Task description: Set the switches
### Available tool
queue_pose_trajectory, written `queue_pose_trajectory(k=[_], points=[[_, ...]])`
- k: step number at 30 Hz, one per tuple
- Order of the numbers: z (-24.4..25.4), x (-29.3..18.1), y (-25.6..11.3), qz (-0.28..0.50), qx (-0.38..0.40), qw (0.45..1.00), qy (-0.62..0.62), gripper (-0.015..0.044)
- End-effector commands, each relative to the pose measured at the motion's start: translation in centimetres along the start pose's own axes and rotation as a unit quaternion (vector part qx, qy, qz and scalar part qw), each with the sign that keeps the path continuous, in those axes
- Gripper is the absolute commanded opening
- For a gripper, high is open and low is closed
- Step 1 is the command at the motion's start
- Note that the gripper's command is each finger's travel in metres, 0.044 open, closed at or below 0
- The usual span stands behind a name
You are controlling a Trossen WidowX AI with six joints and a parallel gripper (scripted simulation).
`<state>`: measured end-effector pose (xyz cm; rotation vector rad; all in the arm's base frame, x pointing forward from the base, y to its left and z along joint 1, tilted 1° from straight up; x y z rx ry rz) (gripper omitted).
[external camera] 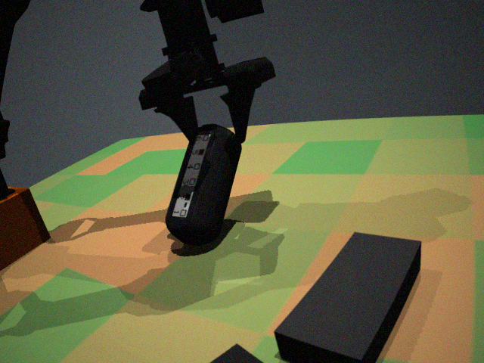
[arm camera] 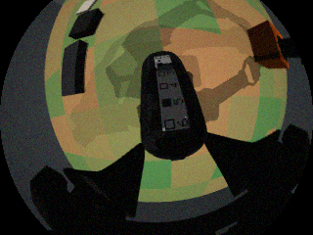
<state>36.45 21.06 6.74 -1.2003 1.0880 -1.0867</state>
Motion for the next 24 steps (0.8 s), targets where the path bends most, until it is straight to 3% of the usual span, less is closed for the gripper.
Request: queue_pose_trajectory(k=[1, 24], points=[[0.0, 0.3, 0.8, -0.006, -0.008, 1.000, 0.008, 0.0338], [0.0, -0.9, 2.3, -0.005, -0.008, 1.000, 0.008, 0.0338]])
Point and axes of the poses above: the point midway between the two fingers, 35 mm back from their tips, its own y axis out along the fingers, its own z axis across the jaws, x = y × z, the point moved 2 cm from there along -y, back along the fingers, and after that the axes turned 4 degrees about -y, right-handed, at the moved point
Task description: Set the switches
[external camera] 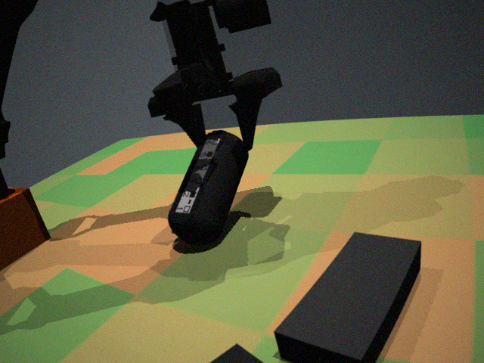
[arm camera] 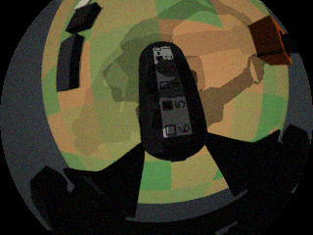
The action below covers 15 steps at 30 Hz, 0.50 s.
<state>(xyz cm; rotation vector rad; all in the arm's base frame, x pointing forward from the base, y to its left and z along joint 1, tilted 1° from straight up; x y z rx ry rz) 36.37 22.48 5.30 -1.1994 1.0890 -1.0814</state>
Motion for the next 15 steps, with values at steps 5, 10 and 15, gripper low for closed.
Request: queue_pose_trajectory(k=[5, 10, 15], points=[[0.01, 0.25, 1.08, -0.007, -0.008, 1.000, 0.009, 0.0338], [0.02, 0.04, 1.42, -0.007, -0.008, 1.000, 0.009, 0.0338], [0.03, -0.16, 1.77, -0.007, -0.008, 1.000, 0.009, 0.0338]])
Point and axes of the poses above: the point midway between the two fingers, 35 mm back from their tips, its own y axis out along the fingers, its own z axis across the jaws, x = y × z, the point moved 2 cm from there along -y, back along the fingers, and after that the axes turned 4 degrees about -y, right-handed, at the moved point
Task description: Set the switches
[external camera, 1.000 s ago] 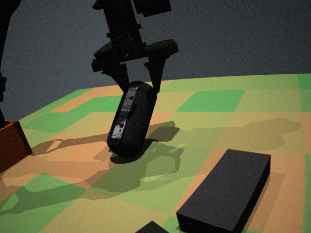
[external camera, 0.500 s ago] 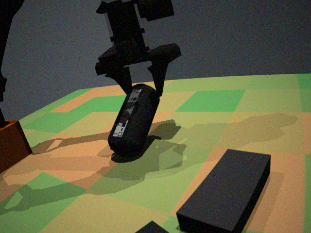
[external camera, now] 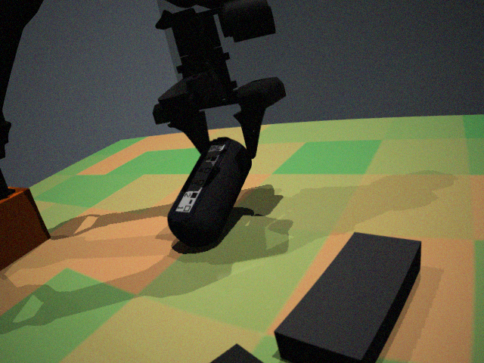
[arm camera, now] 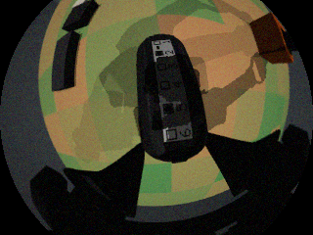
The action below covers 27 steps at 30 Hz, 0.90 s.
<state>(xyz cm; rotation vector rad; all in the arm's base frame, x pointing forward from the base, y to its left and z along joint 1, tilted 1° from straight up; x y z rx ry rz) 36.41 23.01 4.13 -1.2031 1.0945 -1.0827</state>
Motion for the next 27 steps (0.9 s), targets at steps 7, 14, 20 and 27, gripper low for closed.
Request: queue_pose_trajectory(k=[7, 14, 20, 27], points=[[0.0, 0.0, 1.1, -0.006, -0.005, 1.000, 0.007, 0.0338], [0.0, -0.2, 1.6, -0.006, -0.005, 1.000, 0.007, 0.0338], [0.0, -0.4, 2.0, -0.006, -0.005, 1.000, 0.007, 0.0338], [0.0, -0.6, 2.5, -0.006, -0.005, 1.000, 0.007, 0.0338]])
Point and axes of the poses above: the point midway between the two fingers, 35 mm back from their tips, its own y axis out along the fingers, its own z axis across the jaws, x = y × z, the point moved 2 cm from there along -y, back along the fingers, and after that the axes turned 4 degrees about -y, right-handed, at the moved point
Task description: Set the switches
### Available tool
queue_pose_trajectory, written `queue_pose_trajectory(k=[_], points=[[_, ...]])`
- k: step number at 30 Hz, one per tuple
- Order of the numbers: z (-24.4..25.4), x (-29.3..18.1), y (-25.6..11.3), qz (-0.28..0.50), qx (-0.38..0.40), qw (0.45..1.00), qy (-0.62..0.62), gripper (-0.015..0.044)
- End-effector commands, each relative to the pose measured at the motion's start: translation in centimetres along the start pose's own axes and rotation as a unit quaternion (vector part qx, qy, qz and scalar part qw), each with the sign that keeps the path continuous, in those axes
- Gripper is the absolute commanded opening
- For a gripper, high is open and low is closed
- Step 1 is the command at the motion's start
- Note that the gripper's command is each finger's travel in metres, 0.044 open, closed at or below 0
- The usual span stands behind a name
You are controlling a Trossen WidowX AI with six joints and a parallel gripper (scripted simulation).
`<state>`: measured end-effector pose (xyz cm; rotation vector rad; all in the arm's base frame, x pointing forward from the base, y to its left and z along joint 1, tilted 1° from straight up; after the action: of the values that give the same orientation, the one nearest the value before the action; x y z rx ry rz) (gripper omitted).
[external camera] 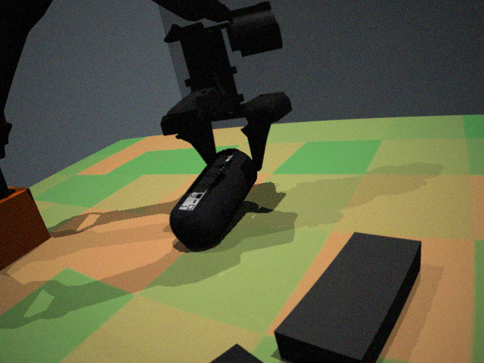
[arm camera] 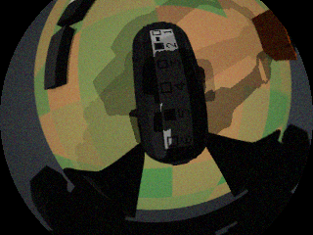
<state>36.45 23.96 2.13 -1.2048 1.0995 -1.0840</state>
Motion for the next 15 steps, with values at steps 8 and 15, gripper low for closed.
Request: queue_pose_trajectory(k=[8, 15], points=[[-0.1, 0.1, 1.1, -0.006, -0.003, 1.000, 0.005, 0.0338], [0.0, -0.1, 1.6, -0.005, -0.003, 1.000, 0.005, 0.0338]])
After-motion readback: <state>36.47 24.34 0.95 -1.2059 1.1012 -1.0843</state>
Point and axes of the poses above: the point midway between the two fingers, 35 mm back from their tips, its own y axis out along the fingers, its own z axis across the jaws, x = y × z, the point moved 2 cm from there along -y, back along the fingers, and after that the axes turned 4 degrees about -y, right-handed, at the moved point
